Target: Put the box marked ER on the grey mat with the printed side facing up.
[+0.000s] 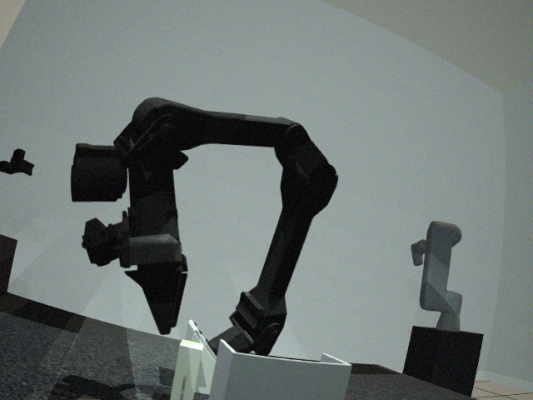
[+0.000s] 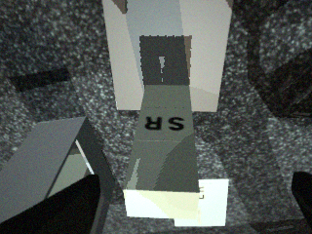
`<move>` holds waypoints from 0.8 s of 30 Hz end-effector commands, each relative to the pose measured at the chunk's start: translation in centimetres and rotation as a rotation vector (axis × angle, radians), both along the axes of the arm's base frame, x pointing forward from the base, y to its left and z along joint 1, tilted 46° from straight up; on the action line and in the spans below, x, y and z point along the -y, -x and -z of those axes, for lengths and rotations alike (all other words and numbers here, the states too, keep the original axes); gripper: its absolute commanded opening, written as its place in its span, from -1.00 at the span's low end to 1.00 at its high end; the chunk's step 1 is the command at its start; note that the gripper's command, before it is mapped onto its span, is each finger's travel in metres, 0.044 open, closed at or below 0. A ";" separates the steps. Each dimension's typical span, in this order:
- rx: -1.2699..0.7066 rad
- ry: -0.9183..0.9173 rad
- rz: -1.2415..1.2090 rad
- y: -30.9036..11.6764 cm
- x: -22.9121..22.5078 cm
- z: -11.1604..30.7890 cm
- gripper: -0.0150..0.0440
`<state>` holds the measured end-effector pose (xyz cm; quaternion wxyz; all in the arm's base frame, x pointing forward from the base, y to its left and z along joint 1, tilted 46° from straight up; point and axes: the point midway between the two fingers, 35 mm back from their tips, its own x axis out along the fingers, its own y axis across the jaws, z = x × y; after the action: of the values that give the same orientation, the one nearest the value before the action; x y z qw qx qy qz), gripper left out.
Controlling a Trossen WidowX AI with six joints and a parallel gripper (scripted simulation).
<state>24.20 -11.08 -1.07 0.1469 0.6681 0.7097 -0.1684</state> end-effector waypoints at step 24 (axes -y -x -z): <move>0.042 0.076 0.039 0.0 2.6 -1.5 0.82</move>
<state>24.22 -13.78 0.46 0.1782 0.6821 0.6831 -0.1907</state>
